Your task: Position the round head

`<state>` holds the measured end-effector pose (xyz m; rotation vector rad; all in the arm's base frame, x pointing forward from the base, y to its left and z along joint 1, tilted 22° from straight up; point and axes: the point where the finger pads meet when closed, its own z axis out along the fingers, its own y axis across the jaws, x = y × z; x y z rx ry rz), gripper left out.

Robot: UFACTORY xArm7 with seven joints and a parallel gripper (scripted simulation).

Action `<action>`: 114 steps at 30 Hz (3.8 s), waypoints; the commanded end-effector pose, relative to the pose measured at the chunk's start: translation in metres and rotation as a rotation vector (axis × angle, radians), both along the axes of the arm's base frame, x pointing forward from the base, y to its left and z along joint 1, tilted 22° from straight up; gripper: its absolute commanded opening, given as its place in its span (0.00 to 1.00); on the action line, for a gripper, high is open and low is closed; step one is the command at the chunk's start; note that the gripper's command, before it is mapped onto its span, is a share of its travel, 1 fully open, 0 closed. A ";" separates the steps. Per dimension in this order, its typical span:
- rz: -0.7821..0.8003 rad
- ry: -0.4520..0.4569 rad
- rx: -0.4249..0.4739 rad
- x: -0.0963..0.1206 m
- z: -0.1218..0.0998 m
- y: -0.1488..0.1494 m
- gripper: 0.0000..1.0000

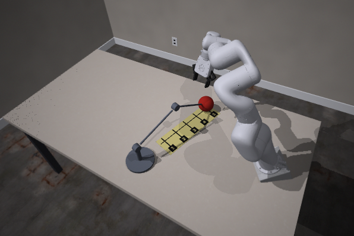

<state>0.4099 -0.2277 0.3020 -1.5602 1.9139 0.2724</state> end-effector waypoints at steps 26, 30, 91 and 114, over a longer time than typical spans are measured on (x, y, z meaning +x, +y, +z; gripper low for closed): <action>-0.002 -0.003 -0.002 -0.014 0.046 -0.013 1.00; -0.002 -0.003 -0.003 -0.017 0.054 -0.015 1.00; 0.003 -0.004 -0.002 0.006 0.145 0.151 1.00; -0.006 0.008 -0.044 0.018 0.168 0.218 1.00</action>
